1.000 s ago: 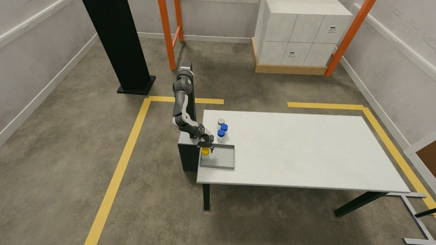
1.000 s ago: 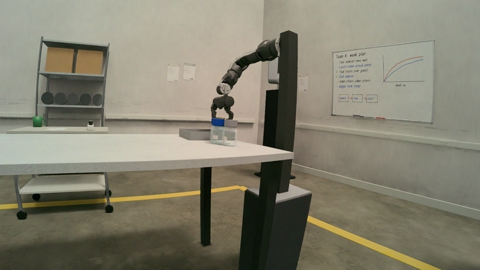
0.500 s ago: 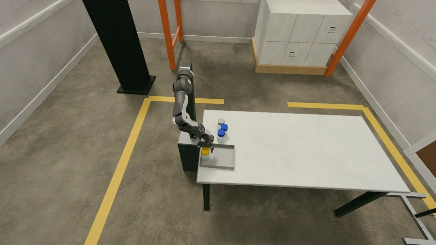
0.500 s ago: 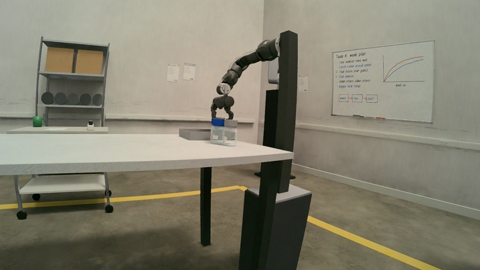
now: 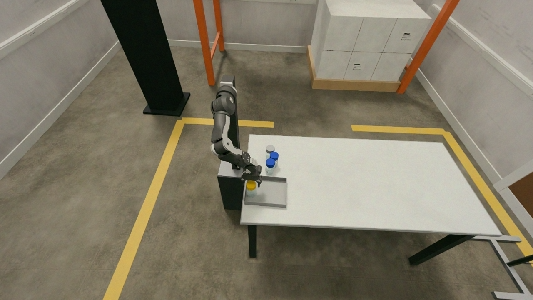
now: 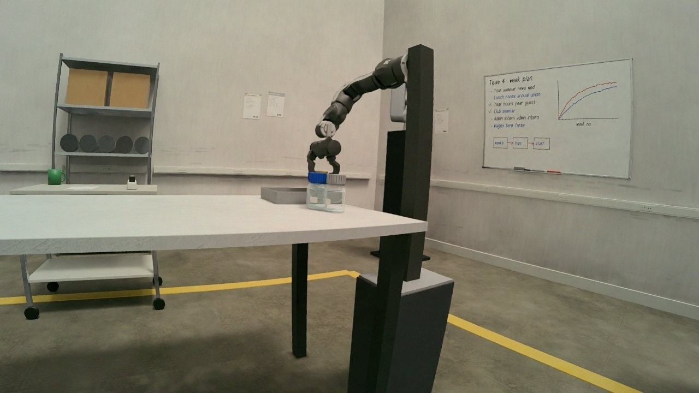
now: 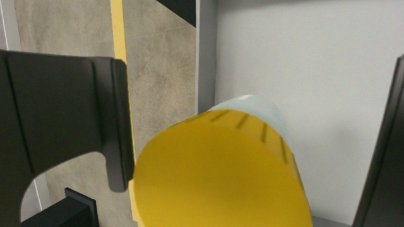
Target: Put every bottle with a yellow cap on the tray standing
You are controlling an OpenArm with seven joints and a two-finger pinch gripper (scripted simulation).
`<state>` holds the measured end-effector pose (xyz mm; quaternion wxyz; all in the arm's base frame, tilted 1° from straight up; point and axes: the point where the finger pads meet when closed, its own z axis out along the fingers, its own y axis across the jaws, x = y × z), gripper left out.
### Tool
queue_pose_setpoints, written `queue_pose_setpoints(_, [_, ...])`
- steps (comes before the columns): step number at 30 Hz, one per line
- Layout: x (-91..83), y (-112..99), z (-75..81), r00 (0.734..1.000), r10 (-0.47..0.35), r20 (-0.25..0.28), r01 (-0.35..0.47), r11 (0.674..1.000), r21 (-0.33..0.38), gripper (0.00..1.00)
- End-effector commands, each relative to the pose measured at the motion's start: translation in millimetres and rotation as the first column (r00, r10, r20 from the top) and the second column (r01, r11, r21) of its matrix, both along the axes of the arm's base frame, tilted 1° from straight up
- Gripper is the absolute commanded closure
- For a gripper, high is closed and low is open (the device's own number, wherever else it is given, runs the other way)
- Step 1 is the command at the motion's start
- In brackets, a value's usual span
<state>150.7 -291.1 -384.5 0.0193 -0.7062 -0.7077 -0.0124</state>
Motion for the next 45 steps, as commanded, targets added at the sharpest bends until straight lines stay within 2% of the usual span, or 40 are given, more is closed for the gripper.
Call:
queue_pose_setpoints(1, [0.7,-0.3,0.5,1.000,-0.001,0.002,0.001,1.000,0.000,0.48])
queue_pose_setpoints(24, [0.7,-0.3,0.5,1.000,-0.001,0.002,0.001,1.000,0.000,0.48])
queue_pose_setpoints(34, [0.8,-0.4,15.5,1.000,-0.002,0.002,0.002,1.000,-0.001,0.48])
queue_pose_setpoints(45, [1.0,0.0,19.4,1.000,0.000,0.004,0.000,1.000,0.000,0.48])
